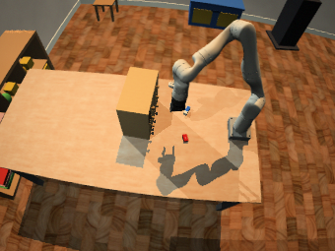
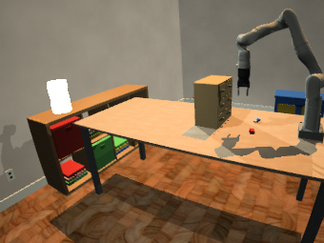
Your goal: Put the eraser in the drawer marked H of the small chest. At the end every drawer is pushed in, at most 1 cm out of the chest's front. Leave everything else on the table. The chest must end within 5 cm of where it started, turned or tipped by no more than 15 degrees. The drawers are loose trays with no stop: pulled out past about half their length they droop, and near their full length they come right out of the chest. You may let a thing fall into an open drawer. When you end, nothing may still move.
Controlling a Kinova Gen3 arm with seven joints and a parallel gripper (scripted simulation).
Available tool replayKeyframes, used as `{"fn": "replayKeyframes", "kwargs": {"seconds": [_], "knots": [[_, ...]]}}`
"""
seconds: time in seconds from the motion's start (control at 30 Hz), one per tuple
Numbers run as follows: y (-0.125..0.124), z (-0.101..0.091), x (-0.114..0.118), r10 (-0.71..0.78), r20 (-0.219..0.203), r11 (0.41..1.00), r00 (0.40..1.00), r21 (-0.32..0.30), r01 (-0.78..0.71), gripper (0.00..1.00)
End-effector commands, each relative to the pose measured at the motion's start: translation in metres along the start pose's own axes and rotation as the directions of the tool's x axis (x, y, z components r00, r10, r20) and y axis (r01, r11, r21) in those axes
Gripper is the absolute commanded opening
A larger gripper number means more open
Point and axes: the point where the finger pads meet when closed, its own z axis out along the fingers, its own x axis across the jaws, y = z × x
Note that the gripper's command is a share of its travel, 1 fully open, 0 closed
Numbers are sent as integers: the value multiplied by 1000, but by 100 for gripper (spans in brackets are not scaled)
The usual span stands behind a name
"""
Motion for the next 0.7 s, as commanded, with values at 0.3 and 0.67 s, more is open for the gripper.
{"fn": "replayKeyframes", "kwargs": {"seconds": [0.3, 0.67], "knots": [[13, 3, -2, -266, -1, 964, 964, -4, 266, 100], [25, 4, -5, -495, 0, 869, 869, -4, 495, 100]]}}
